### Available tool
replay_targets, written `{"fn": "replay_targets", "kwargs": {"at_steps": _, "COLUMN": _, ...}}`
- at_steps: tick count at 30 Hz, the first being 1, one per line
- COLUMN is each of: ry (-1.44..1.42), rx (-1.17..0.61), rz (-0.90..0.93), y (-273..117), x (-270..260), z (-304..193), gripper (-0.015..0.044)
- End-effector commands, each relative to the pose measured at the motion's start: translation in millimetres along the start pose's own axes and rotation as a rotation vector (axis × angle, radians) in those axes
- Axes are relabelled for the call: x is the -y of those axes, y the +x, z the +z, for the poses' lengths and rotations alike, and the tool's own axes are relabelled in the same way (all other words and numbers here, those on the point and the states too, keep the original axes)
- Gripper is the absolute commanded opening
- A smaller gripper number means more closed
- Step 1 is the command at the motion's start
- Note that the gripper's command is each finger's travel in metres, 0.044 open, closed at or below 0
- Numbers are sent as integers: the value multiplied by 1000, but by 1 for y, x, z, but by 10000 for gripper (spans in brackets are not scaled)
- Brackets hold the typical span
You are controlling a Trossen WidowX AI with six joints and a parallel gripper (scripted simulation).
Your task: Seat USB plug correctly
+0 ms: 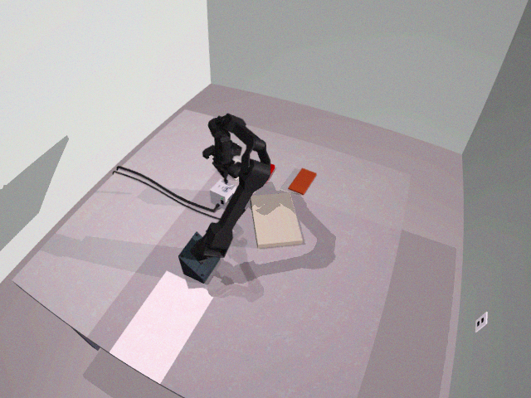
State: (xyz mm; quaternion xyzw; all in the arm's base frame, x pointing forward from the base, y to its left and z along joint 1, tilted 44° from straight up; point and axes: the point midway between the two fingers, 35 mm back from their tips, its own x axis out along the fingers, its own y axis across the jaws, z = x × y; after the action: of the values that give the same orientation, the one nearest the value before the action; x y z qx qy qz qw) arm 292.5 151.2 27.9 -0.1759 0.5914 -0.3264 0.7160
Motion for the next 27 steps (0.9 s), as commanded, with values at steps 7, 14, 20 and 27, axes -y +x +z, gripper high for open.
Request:
{"fn": "replay_targets", "kwargs": {"at_steps": 7, "ry": -264, "rx": -1, "rz": 1, "y": 0, "x": 0, "z": 0, "gripper": 0}}
{"fn": "replay_targets", "kwargs": {"at_steps": 14, "ry": -447, "rx": -1, "rz": 1, "y": 0, "x": 0, "z": 0, "gripper": 0}}
{"fn": "replay_targets", "kwargs": {"at_steps": 20, "ry": -604, "rx": -1, "rz": 1, "y": 0, "x": 0, "z": 0, "gripper": 0}}
{"fn": "replay_targets", "kwargs": {"at_steps": 27, "ry": -787, "rx": -1, "rz": 1, "y": 0, "x": 0, "z": 0, "gripper": 0}}
